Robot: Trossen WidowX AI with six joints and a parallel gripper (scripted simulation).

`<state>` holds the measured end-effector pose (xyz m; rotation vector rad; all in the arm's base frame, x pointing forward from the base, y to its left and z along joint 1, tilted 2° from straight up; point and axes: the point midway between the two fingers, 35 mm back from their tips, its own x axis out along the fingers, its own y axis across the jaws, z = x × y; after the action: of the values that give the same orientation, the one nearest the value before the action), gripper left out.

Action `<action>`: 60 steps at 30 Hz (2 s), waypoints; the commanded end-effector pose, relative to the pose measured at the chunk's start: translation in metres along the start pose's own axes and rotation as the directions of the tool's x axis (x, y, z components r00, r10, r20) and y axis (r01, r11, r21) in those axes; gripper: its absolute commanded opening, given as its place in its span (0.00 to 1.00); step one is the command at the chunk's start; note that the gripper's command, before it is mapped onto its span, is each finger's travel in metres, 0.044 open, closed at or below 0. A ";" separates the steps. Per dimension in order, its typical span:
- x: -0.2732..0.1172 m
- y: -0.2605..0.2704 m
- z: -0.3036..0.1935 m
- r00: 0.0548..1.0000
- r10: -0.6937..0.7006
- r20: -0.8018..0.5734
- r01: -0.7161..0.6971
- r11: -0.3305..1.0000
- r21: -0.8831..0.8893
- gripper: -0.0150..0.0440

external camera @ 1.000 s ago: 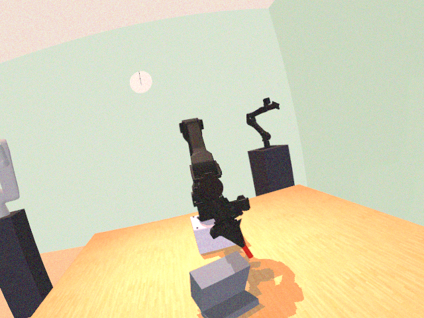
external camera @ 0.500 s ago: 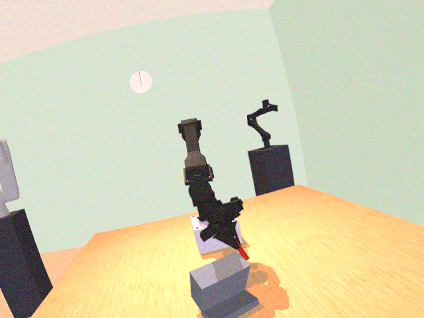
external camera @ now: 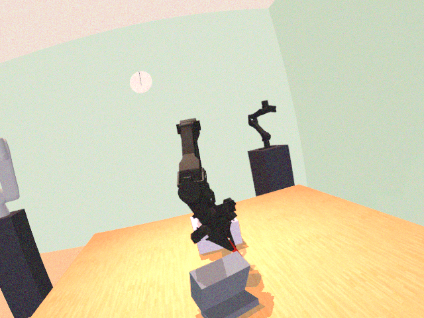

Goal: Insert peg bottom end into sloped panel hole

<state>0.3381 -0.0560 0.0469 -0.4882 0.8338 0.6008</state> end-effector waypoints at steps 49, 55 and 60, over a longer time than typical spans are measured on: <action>-0.033 -0.029 -0.042 0.961 -0.201 0.191 0.139 0.945 0.298 0.25; -0.038 -0.031 -0.046 0.951 -0.226 0.209 0.150 0.933 0.327 0.25; -0.042 -0.032 -0.050 0.943 -0.246 0.223 0.158 0.923 0.351 0.25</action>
<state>0.3130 -0.1206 0.0550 -0.1958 0.6161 0.3247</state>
